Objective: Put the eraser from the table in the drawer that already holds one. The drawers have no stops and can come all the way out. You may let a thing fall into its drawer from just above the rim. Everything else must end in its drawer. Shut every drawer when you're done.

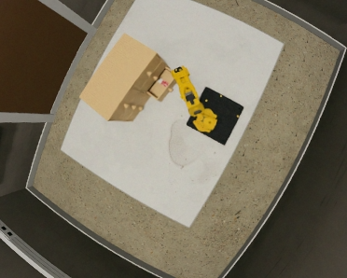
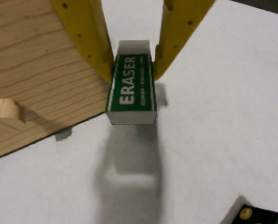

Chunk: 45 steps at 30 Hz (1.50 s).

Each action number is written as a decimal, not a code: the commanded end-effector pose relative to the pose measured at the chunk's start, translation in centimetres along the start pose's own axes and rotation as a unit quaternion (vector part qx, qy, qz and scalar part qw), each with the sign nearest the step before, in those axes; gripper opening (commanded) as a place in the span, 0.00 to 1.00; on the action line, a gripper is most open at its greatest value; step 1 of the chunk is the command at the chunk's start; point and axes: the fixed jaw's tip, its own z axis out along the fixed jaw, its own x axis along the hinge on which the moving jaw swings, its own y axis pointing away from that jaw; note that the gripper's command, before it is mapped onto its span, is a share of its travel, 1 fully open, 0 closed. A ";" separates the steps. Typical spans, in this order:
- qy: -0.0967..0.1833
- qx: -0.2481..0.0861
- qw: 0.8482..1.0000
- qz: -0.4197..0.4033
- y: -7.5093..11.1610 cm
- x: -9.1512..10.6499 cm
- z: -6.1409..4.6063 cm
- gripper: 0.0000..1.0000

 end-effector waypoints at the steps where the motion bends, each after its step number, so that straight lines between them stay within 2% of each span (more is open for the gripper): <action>1: 0.008 0.001 1.000 -0.004 -0.4 0.0 -0.1 0.00; 13: 0.008 0.001 1.000 -0.004 -0.4 0.0 -0.1 0.00; 25: 0.007 0.001 0.994 -0.110 -4.0 -4.0 0.0 0.00; 30: 0.007 0.001 0.994 -0.110 -4.0 -4.0 0.0 0.00; 40: 0.006 0.000 0.971 -0.239 -7.2 -7.2 0.0 0.00; 42: 0.006 0.000 0.964 -0.265 -7.7 -7.9 0.0 0.00; 45: 0.006 0.000 0.964 -0.265 -7.7 -7.9 0.0 0.00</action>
